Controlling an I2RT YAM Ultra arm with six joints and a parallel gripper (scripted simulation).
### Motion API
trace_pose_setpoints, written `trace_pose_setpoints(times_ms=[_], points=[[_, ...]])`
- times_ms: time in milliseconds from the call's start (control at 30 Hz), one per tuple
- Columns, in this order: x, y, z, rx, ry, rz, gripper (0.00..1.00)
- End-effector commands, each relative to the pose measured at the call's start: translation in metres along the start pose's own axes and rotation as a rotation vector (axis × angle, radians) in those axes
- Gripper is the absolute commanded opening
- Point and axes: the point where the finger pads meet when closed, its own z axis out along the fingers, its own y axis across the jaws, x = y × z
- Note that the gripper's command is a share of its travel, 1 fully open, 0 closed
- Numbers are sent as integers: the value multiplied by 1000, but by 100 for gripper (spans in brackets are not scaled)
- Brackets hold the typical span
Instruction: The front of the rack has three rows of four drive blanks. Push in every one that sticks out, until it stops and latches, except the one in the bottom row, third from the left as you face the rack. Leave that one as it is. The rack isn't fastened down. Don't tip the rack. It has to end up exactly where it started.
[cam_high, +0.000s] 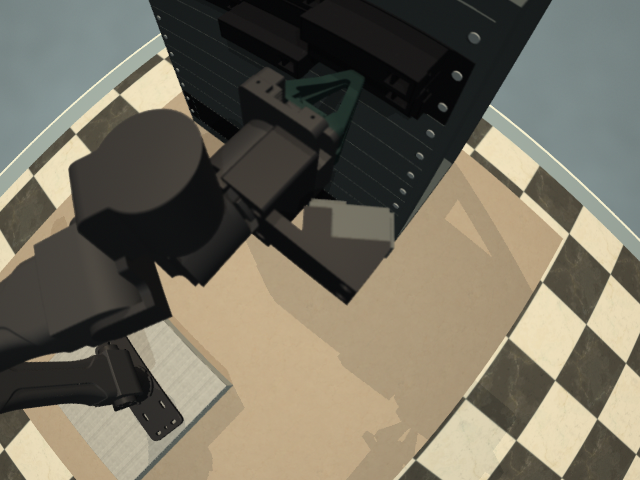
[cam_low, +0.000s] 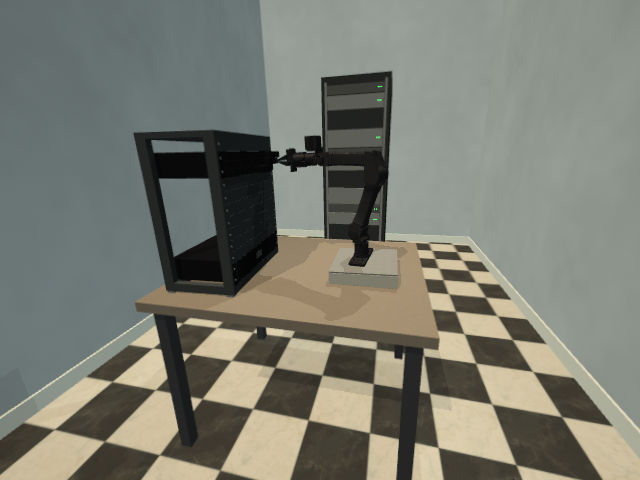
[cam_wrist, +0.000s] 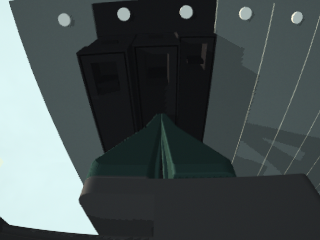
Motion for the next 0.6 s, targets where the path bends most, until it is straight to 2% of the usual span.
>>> trace_pose_setpoints(times_ms=[0, 567], points=[[3, 19, 5, -46, 3, -35, 0], [3, 19, 7, -46, 3, -35, 0]])
